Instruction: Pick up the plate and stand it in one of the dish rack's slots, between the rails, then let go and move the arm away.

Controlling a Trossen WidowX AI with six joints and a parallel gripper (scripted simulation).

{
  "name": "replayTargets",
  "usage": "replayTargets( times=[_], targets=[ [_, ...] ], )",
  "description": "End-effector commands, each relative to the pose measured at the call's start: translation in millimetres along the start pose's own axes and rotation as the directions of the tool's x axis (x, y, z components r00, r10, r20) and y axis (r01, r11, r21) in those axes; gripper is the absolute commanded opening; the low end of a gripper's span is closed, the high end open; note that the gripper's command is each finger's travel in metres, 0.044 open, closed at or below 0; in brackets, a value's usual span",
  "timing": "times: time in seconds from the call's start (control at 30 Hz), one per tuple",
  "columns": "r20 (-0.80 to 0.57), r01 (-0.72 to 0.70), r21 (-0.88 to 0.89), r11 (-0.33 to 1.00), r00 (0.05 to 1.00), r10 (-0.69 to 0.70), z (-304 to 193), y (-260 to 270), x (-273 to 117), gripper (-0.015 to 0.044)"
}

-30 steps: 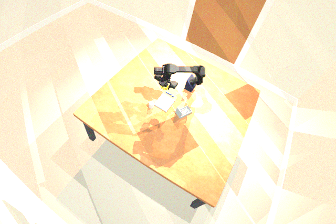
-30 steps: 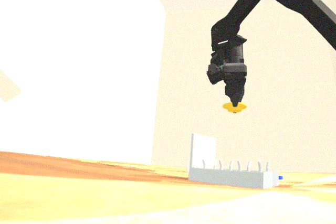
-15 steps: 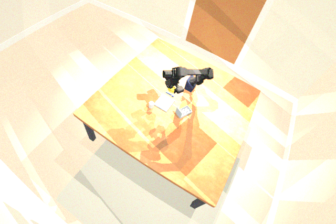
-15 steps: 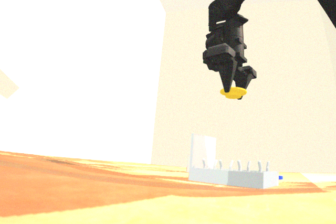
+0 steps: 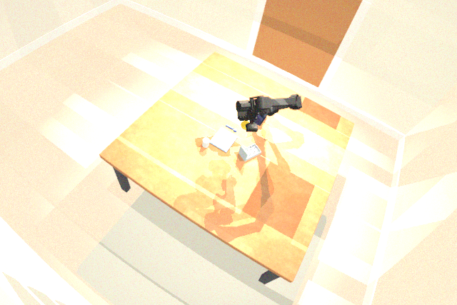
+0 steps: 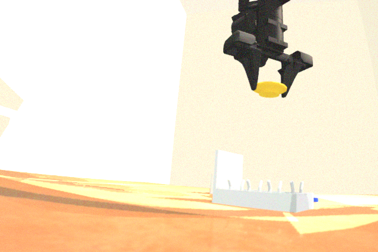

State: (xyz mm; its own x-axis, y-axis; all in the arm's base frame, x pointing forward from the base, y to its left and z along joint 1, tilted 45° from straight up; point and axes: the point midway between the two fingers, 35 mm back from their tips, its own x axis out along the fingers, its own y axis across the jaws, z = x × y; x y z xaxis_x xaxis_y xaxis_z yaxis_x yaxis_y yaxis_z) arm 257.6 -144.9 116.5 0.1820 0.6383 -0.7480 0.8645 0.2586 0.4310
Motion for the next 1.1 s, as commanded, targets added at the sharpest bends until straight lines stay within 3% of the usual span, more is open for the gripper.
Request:
replayTargets(
  times=[0.0,0.33,0.67,0.9,1.07],
  targets=[
    [0.000,-0.007,0.116,0.993,1.000,0.007,-17,5,0,0.0000],
    [0.013,-0.024,0.441,0.897,1.000,0.020,-65,14,1,0.0000],
    [0.021,-0.040,0.715,0.698,0.999,0.035,-111,16,7,0.0000],
    [0.024,-0.045,0.856,0.516,0.999,0.047,-140,12,12,0.0000],
    [0.024,-0.045,0.867,0.497,0.999,0.048,-143,12,13,0.0000]
  ],
)
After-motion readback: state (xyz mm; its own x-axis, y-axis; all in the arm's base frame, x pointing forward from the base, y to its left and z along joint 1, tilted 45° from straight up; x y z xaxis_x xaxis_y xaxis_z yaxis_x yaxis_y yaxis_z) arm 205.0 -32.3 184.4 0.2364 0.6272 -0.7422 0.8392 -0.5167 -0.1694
